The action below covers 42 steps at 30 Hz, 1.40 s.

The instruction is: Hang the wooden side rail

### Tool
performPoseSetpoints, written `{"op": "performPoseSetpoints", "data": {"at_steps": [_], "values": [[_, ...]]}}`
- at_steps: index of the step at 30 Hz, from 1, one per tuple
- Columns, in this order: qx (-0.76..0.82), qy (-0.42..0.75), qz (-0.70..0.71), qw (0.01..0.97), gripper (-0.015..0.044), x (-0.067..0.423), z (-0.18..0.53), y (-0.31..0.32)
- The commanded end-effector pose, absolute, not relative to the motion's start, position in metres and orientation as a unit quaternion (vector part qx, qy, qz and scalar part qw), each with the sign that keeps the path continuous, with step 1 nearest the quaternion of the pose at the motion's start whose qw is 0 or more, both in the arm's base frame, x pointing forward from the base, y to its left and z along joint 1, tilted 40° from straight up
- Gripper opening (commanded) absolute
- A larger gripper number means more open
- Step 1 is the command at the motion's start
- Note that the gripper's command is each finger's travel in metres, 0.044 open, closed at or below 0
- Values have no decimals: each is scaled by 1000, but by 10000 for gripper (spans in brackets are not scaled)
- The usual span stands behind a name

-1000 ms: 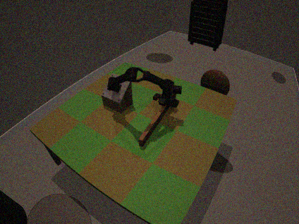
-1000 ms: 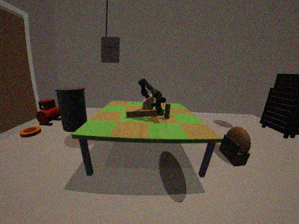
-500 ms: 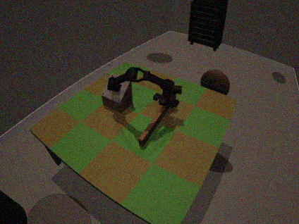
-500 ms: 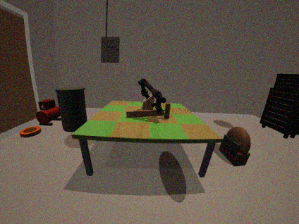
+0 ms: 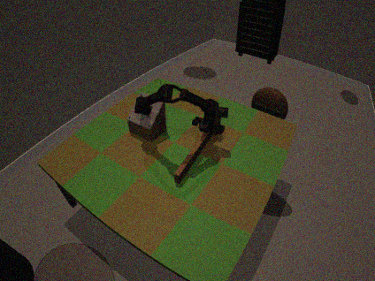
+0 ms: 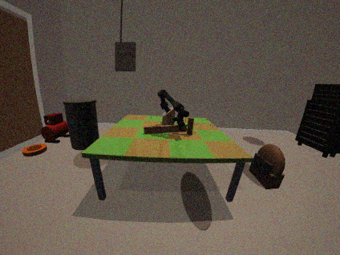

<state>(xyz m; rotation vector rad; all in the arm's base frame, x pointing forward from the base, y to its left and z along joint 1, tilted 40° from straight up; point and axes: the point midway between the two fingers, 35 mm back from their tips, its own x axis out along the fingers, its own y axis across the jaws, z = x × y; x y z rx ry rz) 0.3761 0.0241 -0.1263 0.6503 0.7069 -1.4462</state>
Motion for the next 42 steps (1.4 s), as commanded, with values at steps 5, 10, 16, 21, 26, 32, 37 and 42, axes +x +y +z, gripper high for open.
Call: {"op": "performPoseSetpoints", "data": {"at_steps": [5, 10, 16, 21, 26, 32, 37, 42], "values": [[289, 310, -632, 649, 0, 379, -126, 30], [289, 310, -632, 649, 0, 379, -126, 30], [289, 310, -632, 649, 0, 378, -126, 31], [289, 310, -632, 649, 0, 378, -127, 31], [289, 310, -632, 649, 0, 378, -128, 31], [289, 310, -632, 649, 0, 379, -128, 31], [289, 310, -632, 649, 0, 379, -128, 32], [289, 310, -632, 649, 0, 379, -128, 33]]}}
